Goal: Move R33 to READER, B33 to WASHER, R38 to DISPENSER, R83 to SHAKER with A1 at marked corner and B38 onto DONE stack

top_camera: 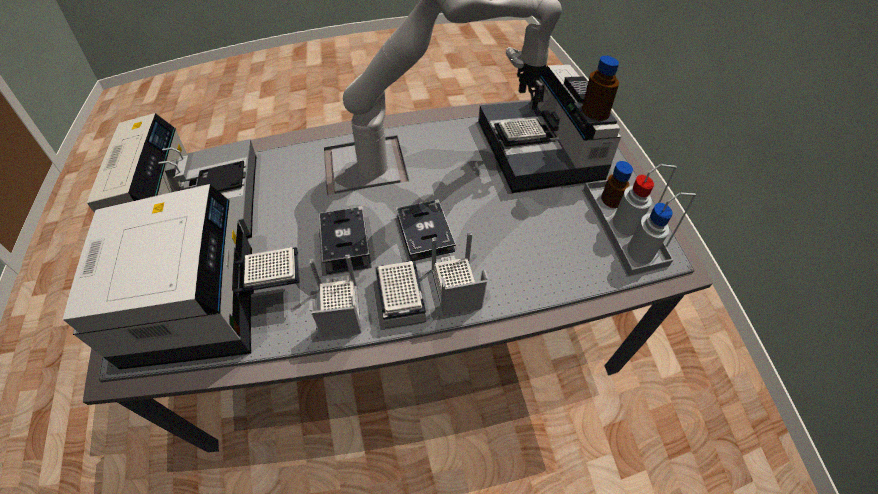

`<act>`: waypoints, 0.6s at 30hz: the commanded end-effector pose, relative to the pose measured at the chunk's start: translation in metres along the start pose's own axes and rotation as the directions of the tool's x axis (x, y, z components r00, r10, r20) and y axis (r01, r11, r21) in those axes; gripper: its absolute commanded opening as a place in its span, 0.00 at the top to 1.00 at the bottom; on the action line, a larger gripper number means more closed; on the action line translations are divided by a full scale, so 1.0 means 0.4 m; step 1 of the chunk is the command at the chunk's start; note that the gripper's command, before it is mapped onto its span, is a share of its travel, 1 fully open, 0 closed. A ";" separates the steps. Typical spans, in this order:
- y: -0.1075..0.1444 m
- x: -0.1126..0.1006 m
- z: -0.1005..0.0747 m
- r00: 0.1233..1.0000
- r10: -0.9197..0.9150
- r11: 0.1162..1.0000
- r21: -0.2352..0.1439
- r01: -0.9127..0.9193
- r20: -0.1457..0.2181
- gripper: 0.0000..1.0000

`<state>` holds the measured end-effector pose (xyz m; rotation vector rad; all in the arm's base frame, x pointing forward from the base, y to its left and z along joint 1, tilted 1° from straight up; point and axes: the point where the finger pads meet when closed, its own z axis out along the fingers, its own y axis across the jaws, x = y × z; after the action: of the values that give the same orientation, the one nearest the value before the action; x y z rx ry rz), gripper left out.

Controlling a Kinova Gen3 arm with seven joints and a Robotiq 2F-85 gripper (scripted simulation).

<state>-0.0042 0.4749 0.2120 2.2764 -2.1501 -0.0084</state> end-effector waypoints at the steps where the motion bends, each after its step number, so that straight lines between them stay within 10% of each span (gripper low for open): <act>1: 0.003 -0.001 -0.021 1.000 -0.001 1.000 -0.006 0.001 0.002 0.00; 18: 0.001 -0.003 -0.017 1.000 0.004 1.000 -0.002 -0.004 0.004 0.00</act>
<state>-0.0039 0.4753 0.2167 2.2752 -2.1527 -0.0091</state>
